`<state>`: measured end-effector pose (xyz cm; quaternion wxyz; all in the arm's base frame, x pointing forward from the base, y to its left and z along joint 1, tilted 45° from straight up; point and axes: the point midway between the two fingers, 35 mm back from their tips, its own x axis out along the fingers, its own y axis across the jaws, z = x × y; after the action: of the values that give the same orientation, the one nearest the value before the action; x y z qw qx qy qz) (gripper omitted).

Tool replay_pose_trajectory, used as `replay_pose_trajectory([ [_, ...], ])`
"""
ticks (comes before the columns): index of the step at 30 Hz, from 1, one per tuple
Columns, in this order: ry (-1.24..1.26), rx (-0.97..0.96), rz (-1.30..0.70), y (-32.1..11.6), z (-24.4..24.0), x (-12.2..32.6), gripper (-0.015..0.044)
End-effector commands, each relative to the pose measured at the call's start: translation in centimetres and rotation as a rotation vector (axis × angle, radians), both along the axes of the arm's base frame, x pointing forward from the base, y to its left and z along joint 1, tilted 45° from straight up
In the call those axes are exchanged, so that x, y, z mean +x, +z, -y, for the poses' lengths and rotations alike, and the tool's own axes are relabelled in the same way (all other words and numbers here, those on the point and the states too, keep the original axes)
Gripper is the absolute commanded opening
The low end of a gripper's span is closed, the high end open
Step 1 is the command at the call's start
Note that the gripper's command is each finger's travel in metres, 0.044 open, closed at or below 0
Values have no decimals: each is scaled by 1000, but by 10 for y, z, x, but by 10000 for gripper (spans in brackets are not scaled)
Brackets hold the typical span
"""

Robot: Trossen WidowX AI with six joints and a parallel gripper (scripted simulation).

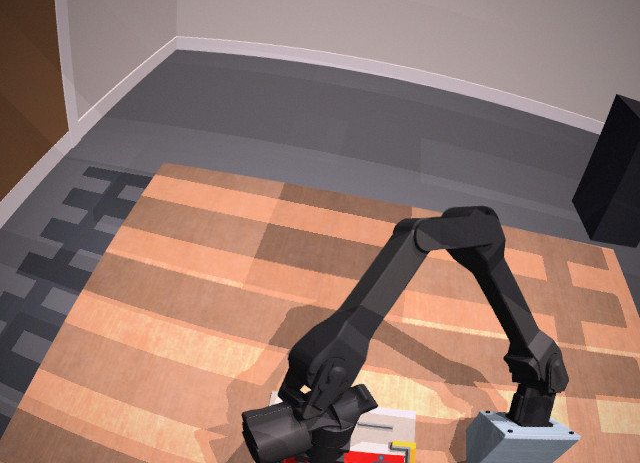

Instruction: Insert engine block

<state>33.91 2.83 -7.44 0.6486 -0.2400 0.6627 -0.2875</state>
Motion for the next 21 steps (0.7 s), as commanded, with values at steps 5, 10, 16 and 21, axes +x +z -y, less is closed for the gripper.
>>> replay_pose_trajectory([
  [5,4,-3,-3,-1,2,0,159],
  [10,4,-3,-3,-2,3,0,159],
  [16,4,-3,-3,-3,4,0,159],
  [21,4,-3,-3,-4,4,0,159],
])
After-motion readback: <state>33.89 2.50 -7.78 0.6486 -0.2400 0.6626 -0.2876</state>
